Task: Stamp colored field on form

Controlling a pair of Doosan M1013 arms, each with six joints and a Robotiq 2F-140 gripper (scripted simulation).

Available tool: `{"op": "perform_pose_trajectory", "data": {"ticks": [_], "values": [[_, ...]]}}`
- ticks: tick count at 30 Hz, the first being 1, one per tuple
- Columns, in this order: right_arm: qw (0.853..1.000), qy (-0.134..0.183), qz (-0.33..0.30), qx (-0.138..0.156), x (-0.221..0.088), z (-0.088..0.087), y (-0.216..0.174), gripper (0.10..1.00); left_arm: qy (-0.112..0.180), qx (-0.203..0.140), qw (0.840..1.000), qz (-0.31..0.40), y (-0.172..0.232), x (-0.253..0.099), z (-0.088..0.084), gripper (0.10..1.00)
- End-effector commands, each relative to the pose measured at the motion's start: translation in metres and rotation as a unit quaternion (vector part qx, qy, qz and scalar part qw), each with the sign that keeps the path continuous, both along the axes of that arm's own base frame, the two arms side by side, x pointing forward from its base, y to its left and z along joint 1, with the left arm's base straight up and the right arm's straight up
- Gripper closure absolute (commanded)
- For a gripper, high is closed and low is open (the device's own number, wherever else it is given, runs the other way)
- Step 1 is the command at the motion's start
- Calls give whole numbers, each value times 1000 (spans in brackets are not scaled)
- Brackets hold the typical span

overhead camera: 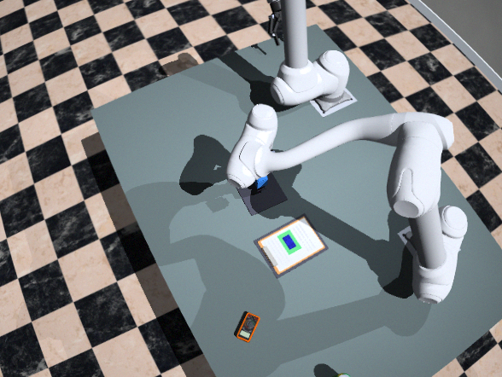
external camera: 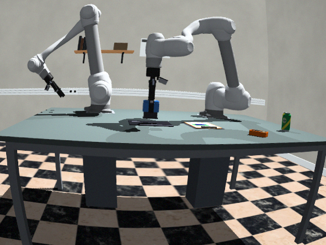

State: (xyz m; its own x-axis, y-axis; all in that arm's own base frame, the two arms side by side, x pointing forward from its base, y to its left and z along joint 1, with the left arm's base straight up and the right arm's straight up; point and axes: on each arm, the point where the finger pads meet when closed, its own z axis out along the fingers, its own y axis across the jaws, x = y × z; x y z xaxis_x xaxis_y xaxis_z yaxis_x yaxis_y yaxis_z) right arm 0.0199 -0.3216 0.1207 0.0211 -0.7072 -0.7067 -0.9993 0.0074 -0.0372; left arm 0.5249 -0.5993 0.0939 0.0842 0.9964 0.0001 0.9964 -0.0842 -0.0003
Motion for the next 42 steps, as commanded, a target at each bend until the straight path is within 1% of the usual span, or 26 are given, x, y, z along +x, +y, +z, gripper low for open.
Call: {"op": "perform_pose_trajectory", "data": {"ticks": [1,4,8,12,25,26,42], "values": [[1000,0,0,0,0,0,0,98,-1,0,1000,0,0,0,-7,851],[1000,0,0,0,0,0,0,98,-1,0,1000,0,0,0,-9,851],[1000,0,0,0,0,0,0,98,-1,0,1000,0,0,0,-17,851],[1000,0,0,0,0,0,0,98,-1,0,1000,0,-1,0,-22,851],[1000,0,0,0,0,0,0,98,-1,0,1000,0,-1,0,-24,851],[1000,0,0,0,0,0,0,98,-1,0,1000,0,-1,0,-24,547],[1000,0,0,0,0,0,0,98,-1,0,1000,0,-1,0,-24,547]]}}
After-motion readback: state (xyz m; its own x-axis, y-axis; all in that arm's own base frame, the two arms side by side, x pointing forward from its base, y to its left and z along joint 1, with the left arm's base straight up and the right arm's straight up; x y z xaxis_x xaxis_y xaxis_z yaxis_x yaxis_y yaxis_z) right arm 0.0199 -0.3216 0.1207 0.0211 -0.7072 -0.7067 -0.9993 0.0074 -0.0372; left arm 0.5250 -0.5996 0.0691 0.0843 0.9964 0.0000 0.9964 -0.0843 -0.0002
